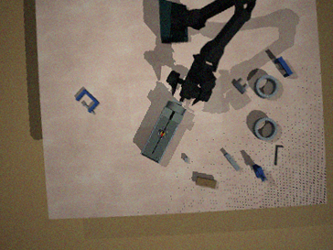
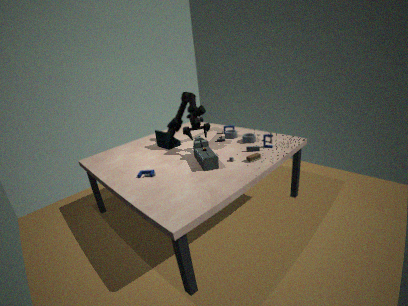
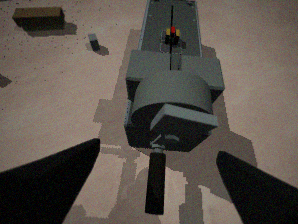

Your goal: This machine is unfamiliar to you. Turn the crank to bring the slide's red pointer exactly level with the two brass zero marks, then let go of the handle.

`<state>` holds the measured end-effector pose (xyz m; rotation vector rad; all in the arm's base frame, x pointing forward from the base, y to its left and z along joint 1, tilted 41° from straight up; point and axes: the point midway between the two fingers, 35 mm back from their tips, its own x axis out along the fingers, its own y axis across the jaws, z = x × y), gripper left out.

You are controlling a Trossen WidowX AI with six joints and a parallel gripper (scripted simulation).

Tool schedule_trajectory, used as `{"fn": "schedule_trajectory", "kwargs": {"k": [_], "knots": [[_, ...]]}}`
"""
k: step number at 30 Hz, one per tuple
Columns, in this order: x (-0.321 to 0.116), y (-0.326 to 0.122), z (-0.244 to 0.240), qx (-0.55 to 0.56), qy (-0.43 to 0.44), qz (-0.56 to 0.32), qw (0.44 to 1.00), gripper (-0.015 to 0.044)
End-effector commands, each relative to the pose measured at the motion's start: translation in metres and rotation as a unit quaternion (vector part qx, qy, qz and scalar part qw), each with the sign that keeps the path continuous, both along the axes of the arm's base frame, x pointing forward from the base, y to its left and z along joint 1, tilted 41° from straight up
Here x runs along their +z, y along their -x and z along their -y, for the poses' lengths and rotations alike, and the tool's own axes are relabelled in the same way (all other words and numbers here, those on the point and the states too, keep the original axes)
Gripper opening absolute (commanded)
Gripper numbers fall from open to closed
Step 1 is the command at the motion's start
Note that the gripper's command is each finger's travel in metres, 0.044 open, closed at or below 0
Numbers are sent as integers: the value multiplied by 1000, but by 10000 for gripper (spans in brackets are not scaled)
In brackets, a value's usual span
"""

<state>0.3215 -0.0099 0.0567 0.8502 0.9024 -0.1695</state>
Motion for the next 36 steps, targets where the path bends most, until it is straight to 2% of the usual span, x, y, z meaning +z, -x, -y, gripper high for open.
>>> {"fn": "schedule_trajectory", "kwargs": {"k": [1, 36], "knots": [[-8, 2, -4, -1, -1, -6, 1000, 440], [-49, 3, -40, -1, -3, -6, 1000, 440]]}}
